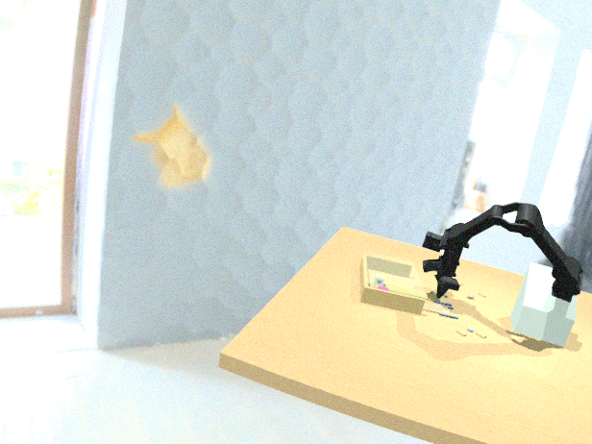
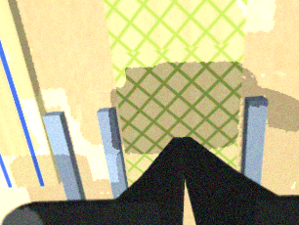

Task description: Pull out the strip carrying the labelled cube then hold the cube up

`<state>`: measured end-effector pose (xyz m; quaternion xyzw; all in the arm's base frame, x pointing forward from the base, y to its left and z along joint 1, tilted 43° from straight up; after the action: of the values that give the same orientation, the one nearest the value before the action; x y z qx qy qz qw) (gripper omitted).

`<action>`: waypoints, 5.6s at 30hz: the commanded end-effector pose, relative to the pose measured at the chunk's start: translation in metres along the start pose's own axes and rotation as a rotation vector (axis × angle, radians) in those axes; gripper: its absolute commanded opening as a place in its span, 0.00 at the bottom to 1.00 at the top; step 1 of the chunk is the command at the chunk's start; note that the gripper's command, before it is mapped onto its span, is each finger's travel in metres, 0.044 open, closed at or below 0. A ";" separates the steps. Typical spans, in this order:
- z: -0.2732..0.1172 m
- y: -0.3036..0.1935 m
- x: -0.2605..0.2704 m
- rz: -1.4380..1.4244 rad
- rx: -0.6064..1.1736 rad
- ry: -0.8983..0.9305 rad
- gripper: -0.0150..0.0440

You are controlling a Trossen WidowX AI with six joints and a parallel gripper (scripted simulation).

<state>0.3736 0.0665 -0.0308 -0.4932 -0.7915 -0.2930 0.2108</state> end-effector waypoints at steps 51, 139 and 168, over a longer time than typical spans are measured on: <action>0.006 -0.079 0.006 0.001 0.006 0.005 0.25; 0.006 -0.184 0.016 0.004 0.009 0.005 0.25; 0.006 -0.188 0.016 0.004 0.010 0.005 0.25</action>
<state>0.2073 0.0138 -0.0693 -0.4926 -0.7910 -0.3030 0.1995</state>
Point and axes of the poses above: the point midway between the two fingers, 35 mm back from their tips, its own z axis out along the fingers, its own x axis across the jaws, y = z × x, the point moved 7 cm from there along -z, back along the fingers, and after that the axes turned 6 degrees about -z, right-handed, at the moved point
